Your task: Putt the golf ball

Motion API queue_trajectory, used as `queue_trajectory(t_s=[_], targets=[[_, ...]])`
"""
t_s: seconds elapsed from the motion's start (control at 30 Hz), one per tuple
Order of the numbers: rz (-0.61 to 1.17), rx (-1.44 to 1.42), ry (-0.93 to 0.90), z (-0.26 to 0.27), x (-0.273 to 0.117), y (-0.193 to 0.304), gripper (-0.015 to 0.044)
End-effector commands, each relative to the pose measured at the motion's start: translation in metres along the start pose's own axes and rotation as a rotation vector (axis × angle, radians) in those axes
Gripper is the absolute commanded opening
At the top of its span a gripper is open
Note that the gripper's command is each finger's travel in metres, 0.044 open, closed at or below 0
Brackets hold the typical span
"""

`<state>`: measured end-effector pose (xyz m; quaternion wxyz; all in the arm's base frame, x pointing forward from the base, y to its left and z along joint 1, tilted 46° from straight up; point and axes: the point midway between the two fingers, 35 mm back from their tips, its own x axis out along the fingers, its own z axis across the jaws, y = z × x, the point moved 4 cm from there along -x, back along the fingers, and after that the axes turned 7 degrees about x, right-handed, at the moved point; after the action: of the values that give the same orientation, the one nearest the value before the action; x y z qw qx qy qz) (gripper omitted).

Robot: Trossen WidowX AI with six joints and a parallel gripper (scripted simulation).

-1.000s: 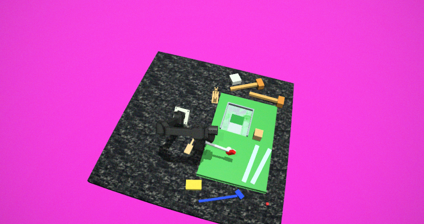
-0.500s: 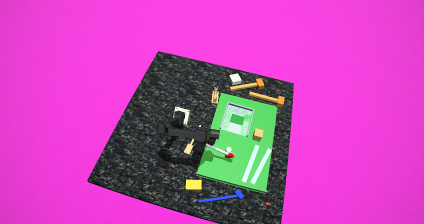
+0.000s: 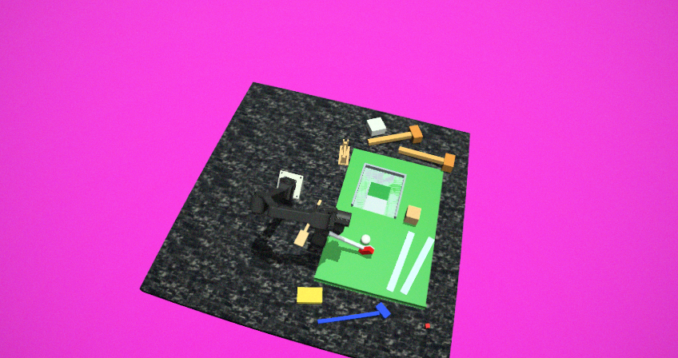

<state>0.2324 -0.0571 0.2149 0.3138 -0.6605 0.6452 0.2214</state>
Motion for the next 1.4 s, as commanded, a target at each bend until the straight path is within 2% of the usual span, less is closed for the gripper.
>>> queue_trajectory(t_s=[0.0,0.27,0.53,0.93,1.27,1.37], targets=[[-0.002,0.001,-0.001,0.0,-0.001,0.0,0.0],[-0.003,0.001,-0.001,-0.002,-0.001,-0.001,0.0],[-0.013,0.004,0.003,-0.03,0.001,-0.003,0.0],[-0.004,-0.006,-0.001,-0.026,0.003,-0.003,0.0],[-0.008,0.0,-0.01,0.091,0.002,0.008,0.0],[-0.011,0.003,-0.002,0.106,0.002,0.014,0.0]])
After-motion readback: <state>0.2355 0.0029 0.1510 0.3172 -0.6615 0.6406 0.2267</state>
